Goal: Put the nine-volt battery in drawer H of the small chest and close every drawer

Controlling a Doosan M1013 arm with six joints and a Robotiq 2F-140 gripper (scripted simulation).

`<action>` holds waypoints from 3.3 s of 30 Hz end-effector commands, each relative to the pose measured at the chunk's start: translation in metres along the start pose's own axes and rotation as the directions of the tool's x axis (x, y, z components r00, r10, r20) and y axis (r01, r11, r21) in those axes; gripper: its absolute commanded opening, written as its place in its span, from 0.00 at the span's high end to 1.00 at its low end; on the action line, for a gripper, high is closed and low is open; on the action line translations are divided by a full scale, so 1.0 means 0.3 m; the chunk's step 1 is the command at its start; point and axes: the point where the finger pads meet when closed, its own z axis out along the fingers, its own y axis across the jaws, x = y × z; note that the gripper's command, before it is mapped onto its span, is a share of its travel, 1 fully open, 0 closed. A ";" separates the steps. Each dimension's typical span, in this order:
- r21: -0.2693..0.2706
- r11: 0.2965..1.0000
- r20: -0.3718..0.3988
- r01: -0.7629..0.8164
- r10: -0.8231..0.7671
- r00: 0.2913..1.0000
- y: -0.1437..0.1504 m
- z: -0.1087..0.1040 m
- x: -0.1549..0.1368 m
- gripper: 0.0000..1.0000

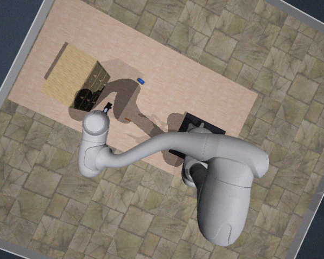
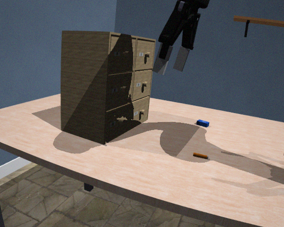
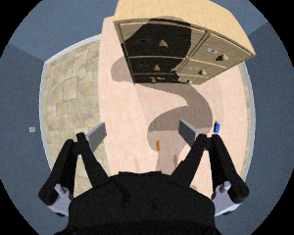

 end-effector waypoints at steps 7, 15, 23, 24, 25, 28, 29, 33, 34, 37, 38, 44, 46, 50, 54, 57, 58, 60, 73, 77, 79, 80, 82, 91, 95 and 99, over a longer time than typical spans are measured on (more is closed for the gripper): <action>-0.003 1.000 -0.238 -0.002 0.001 0.971 0.002 0.070 0.045 0.00; -0.003 1.000 -0.375 -0.002 0.001 0.927 0.003 0.111 0.072 0.00; -0.004 1.000 -0.477 -0.003 0.001 0.879 0.005 0.143 0.093 0.00; -0.004 1.000 -0.487 -0.003 0.001 0.873 0.004 0.146 0.095 0.00; -0.003 1.000 -0.496 -0.002 0.000 0.868 0.003 0.149 0.097 0.00; -0.004 1.000 -0.522 -0.003 0.000 0.853 0.005 0.158 0.103 0.00; -0.004 1.000 -0.530 -0.003 0.000 0.848 0.004 0.161 0.104 0.00; -0.003 1.000 -0.545 -0.002 0.000 0.838 0.003 0.166 0.107 0.00; -0.004 1.000 -0.553 -0.003 0.000 0.833 0.005 0.169 0.109 0.00; -0.004 1.000 -0.576 -0.003 0.000 0.818 0.004 0.177 0.114 0.00; -0.002 1.000 -0.583 -0.002 0.000 0.812 0.002 0.179 0.116 0.00; -0.004 1.000 -0.631 -0.003 0.000 0.776 0.004 0.197 0.127 0.00; -0.004 1.000 -0.648 -0.003 0.000 0.762 0.005 0.204 0.131 0.00; -0.003 1.000 -0.666 -0.002 0.000 0.746 0.004 0.210 0.136 0.00; -0.004 1.000 -0.709 -0.003 -0.001 0.705 0.004 0.227 0.147 0.00; -0.004 1.000 -0.746 -0.003 -0.001 0.666 0.004 0.243 0.157 0.00; -0.003 1.000 -0.760 -0.002 -0.001 0.650 0.004 0.248 0.161 0.00; -0.003 1.000 -0.787 -0.002 -0.001 0.617 0.004 0.261 0.169 0.00; -0.002 1.000 -0.882 -0.002 -0.001 0.472 0.003 0.310 0.201 0.00; -0.002 1.000 -0.899 -0.002 -0.001 0.438 0.003 0.321 0.208 0.00; -0.002 1.000 -0.905 -0.002 -0.001 0.424 0.003 0.325 0.211 0.00; -0.002 1.000 -0.908 -0.002 -0.001 0.419 0.003 0.327 0.213 0.00; -0.003 1.000 -0.910 -0.002 -0.001 0.414 0.003 0.329 0.214 0.00; -0.002 1.000 -0.920 -0.002 -0.001 0.392 0.003 0.336 0.218 0.00; -0.002 1.000 -0.921 -0.002 -0.001 0.389 0.003 0.336 0.218 0.00; -0.002 1.000 -0.921 -0.002 -0.001 0.389 0.003 0.336 0.218 0.00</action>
